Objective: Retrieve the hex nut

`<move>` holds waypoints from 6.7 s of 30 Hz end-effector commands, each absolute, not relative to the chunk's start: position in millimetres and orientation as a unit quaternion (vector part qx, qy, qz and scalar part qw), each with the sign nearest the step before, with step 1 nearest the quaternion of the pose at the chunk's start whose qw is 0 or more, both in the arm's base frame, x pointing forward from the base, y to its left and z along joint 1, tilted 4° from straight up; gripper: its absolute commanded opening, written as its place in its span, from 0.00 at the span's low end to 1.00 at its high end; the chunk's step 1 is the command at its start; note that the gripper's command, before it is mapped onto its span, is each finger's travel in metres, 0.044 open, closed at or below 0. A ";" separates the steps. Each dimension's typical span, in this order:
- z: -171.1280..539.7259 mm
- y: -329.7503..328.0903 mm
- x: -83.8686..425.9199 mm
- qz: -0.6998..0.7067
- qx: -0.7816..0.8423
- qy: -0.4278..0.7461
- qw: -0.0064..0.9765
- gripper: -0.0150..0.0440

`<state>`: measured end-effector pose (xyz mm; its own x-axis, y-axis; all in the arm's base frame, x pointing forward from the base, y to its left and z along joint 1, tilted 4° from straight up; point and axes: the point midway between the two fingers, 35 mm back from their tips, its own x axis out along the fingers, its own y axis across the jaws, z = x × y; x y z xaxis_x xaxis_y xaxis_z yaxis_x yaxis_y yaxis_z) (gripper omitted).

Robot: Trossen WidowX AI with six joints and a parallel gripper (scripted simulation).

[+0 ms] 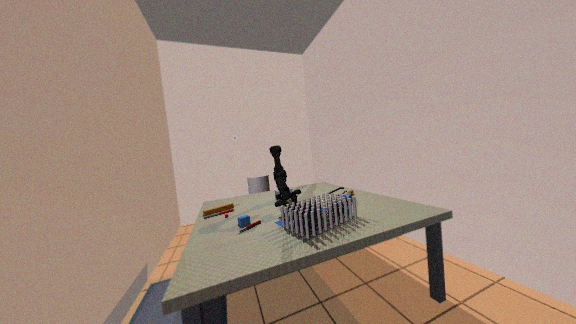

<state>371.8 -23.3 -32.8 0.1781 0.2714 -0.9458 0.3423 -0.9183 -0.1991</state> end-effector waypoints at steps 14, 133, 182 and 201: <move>-32.4 -26.2 361.5 -0.608 0.767 0.203 0.030 0.25; -32.2 -57.0 281.6 -0.611 0.765 0.202 0.031 0.25; 41.9 -69.2 255.3 -0.612 0.765 0.201 0.032 0.25; 110.2 -72.7 255.5 -0.612 0.754 0.225 0.082 0.25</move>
<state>254.0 -66.4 109.6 0.1582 0.2575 -0.9532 0.3847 -0.9052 -0.1807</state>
